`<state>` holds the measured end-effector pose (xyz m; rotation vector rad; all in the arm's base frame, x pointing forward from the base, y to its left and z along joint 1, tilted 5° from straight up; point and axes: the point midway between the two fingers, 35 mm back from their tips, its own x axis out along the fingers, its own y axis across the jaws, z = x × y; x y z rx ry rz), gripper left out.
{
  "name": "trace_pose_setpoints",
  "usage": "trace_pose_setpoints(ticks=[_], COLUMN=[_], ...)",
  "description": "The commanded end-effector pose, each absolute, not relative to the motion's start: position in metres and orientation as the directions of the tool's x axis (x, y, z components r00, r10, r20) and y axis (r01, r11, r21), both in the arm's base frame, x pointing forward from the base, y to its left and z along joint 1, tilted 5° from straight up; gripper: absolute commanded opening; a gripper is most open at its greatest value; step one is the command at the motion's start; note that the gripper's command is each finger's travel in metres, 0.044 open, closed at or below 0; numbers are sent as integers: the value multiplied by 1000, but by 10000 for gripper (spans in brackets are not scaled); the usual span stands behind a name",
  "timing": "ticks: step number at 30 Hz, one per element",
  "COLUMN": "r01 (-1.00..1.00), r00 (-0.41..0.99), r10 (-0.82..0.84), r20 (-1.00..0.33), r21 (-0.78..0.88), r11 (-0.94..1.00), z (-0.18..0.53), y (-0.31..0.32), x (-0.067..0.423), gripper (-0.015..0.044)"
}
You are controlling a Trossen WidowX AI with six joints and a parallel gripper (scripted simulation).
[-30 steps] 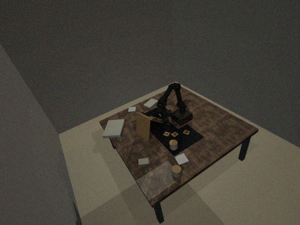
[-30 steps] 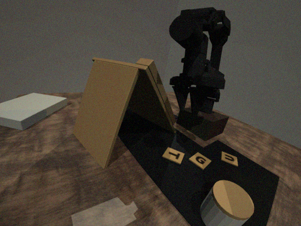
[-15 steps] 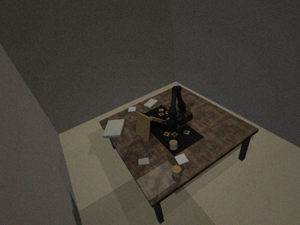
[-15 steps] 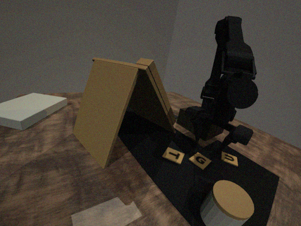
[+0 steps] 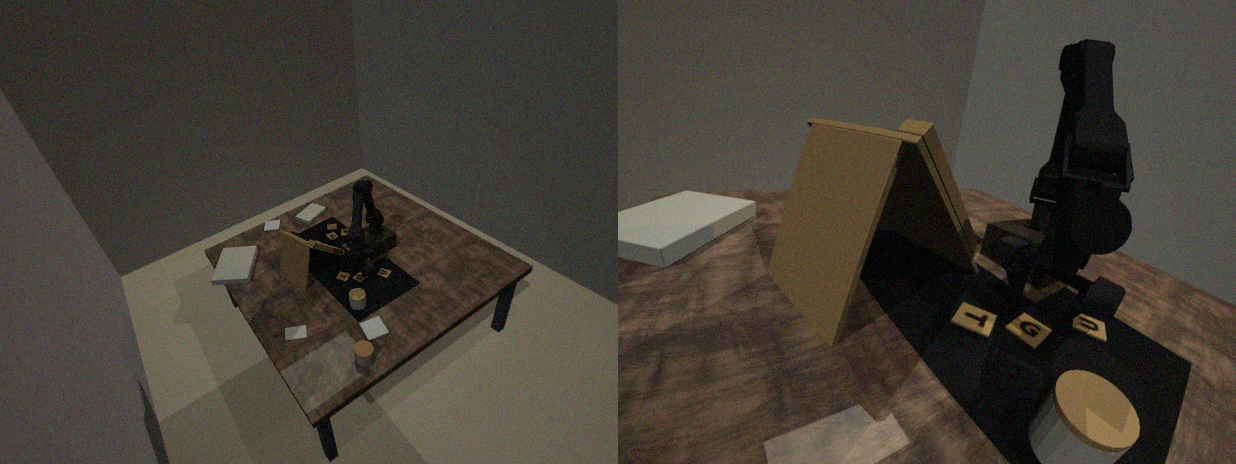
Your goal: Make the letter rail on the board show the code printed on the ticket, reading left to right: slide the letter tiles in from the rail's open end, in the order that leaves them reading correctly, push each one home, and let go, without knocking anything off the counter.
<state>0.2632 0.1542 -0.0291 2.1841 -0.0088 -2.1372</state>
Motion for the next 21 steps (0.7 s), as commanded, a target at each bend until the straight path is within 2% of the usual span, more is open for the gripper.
trace_pose_setpoints(ticks=[1,21], r01=[58,58], r00=[23,23], r10=[-68,-68], r20=[-997,-997], r21=[69,69], r11=[-996,-996], z=[-34,-43], y=[153,153], x=[263,263], gripper=[340,340])
